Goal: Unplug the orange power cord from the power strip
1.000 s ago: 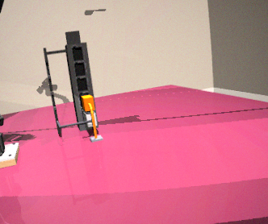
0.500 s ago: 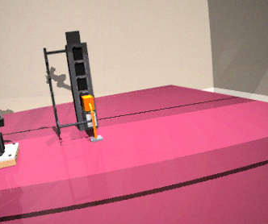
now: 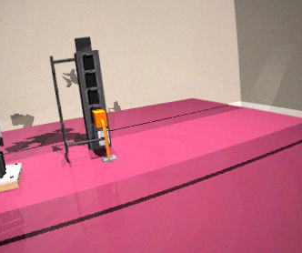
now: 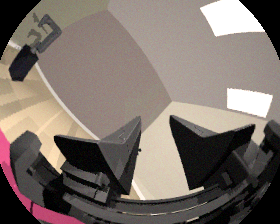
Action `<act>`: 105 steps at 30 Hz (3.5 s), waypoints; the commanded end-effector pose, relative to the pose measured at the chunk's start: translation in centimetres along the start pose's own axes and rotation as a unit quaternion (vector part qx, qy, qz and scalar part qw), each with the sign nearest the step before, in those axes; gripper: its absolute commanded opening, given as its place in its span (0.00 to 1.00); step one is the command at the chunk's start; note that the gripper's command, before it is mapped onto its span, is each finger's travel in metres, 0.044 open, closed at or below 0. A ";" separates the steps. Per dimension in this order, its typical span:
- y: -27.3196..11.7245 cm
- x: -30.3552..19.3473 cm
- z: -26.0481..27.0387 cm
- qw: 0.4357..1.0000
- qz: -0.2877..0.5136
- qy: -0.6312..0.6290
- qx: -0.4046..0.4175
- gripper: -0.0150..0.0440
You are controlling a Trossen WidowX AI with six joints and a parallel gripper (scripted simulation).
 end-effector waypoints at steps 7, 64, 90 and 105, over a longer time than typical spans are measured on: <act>-5.4 -6.0 -4.0 0.976 0.148 0.113 -0.112 0.53; -55.1 3.1 -1.1 0.154 0.163 0.272 -0.936 0.53; -56.3 7.2 19.2 -0.454 -0.208 0.177 -0.848 0.53; -56.3 6.7 18.8 -0.454 -0.209 0.177 -0.848 0.53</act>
Point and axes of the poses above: the point midway between the two fingers, 35 mm back from their tips, its own y axis out along the fingers, its own z axis across the jaws, x = y × z, the point moved 5 cm from there along -y, back along the fingers, and after that the axes turned 1 degree about y, right-handed, at the moved point
